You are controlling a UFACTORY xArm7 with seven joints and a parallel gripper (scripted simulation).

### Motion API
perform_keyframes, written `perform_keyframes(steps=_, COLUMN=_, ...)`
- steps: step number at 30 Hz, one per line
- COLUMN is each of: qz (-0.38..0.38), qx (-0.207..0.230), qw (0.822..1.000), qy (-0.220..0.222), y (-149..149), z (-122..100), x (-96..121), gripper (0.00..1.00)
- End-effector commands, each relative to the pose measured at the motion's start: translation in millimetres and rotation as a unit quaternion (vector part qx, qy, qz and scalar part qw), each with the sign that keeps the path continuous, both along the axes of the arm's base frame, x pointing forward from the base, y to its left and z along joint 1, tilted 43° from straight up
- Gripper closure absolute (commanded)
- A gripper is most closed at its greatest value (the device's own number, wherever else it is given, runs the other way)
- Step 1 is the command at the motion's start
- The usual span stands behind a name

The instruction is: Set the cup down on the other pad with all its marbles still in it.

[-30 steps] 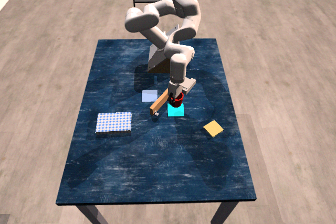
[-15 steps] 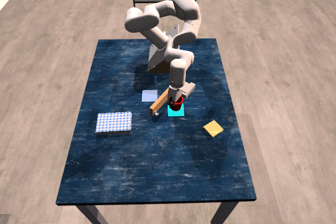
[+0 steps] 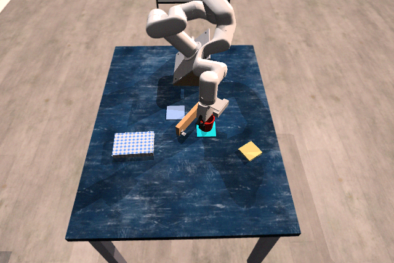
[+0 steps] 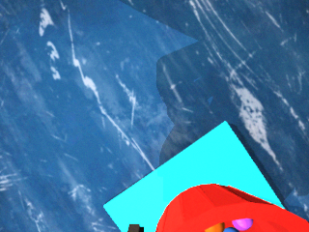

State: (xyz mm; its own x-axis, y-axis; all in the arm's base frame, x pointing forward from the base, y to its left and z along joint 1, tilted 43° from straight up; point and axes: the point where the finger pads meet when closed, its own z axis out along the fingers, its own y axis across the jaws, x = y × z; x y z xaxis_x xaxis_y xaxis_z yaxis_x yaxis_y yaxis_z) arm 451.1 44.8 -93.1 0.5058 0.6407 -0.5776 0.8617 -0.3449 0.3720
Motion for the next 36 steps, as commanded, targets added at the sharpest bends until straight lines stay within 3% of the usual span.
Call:
perform_keyframes(steps=1, qz=0.002, qx=0.0, qw=1.0, qy=-0.002, y=1.4, z=1.0, x=1.2, gripper=0.15)
perform_keyframes(steps=36, qz=0.002, qx=0.0, qw=1.0, qy=-0.002, y=-4.1, z=-6.4, x=2.6, gripper=0.15)
